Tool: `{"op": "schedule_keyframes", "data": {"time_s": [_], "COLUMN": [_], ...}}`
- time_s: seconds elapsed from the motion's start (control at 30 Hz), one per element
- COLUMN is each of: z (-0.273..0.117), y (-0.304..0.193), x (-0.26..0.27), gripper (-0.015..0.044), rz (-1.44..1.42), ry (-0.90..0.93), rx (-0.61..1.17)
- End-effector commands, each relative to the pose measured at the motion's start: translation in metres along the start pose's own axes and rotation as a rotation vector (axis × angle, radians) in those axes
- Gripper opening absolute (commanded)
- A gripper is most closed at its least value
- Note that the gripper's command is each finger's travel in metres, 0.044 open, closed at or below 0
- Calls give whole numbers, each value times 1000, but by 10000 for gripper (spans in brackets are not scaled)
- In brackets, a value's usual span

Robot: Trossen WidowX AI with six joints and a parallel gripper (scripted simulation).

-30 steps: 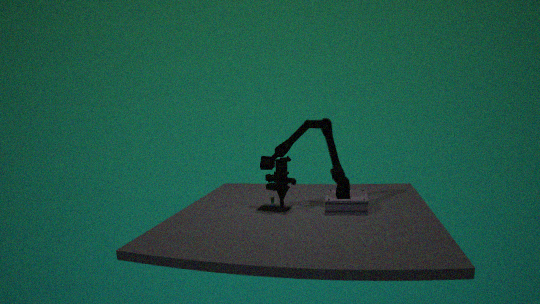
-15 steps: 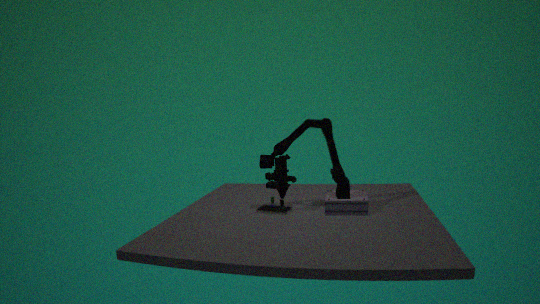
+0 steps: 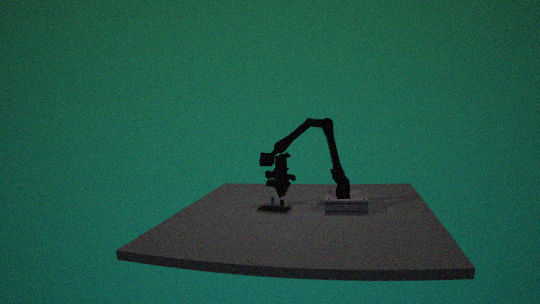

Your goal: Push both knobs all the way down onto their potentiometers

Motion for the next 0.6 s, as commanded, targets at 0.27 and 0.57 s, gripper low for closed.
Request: {"op": "schedule_keyframes", "data": {"time_s": [0.27, 0.57], "z": [-14, -17], "y": [5, 11], "x": [4, 5], "gripper": [0, 0], "rz": [-361, -671], "ry": [6, 4], "rx": [-26, -24]}}
Point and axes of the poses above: the point midway between the two fingers, 35 mm back from their tips, its own z axis out along the fingers, its own x axis across the jaws, y = z × x, the point moved 10 cm from there along -z, back along the fingers, and after that the axes turned 7 degrees about z, right-handed, at the moved point
